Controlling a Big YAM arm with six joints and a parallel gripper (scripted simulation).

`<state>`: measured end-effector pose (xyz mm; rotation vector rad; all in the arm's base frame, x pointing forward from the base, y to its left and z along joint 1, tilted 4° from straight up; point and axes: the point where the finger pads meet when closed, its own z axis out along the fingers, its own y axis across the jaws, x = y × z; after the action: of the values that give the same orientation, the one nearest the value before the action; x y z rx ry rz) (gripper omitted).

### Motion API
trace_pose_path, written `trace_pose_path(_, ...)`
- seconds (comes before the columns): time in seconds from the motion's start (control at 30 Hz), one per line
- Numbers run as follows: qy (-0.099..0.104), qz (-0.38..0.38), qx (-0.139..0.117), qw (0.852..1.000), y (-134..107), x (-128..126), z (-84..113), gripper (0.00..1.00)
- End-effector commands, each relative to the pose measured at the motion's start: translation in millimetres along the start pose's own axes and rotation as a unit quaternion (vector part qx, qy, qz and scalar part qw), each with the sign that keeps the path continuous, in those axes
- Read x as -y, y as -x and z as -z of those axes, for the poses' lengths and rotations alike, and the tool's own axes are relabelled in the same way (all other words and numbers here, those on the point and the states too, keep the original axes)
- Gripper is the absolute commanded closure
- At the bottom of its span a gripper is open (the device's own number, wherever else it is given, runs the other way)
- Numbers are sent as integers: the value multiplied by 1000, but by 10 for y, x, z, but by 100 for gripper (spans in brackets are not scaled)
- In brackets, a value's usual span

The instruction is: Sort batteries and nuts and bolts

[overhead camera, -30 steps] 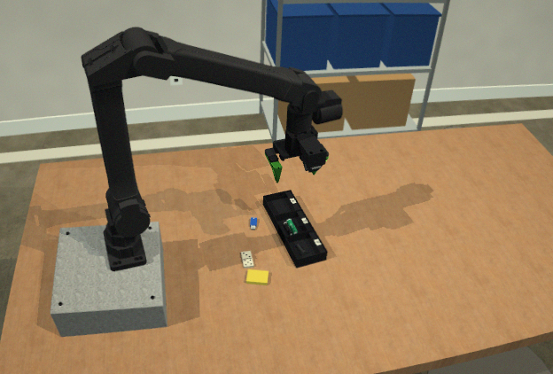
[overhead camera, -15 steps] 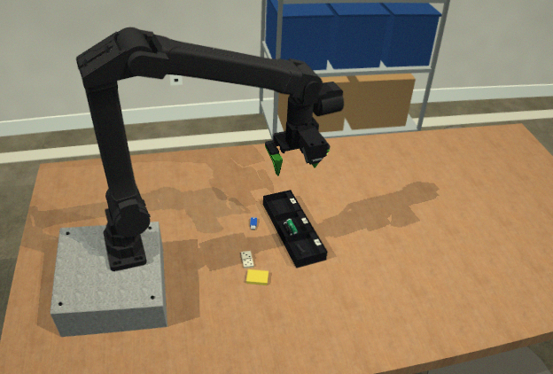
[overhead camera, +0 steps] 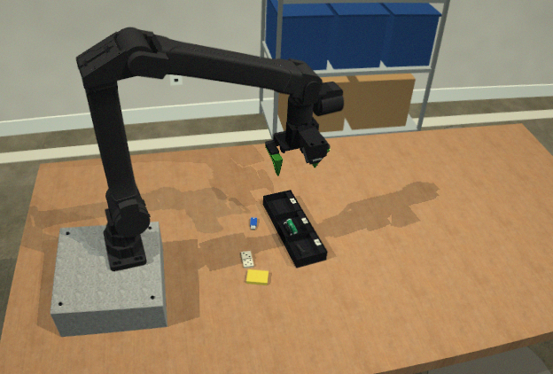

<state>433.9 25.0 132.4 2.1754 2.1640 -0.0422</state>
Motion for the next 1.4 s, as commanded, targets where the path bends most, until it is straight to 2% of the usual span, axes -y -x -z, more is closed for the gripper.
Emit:
trace_pose_path(0.0, 19, -3, 0, 1000, -1, -124, 162, 0)
trace_pose_path(0.67, 19, -3, 0, 1000, 0, -115, 154, 0)
trace_pose_path(0.7, 0, -6, 2, 1000, -8, -34, 50, 0)
trace_pose_path(0.93, -6, -5, 3, 1000, -4, 27, 11, 0)
trace_pose_path(1.37, 0, -6, 2, 1000, -1, 20, 29, 0)
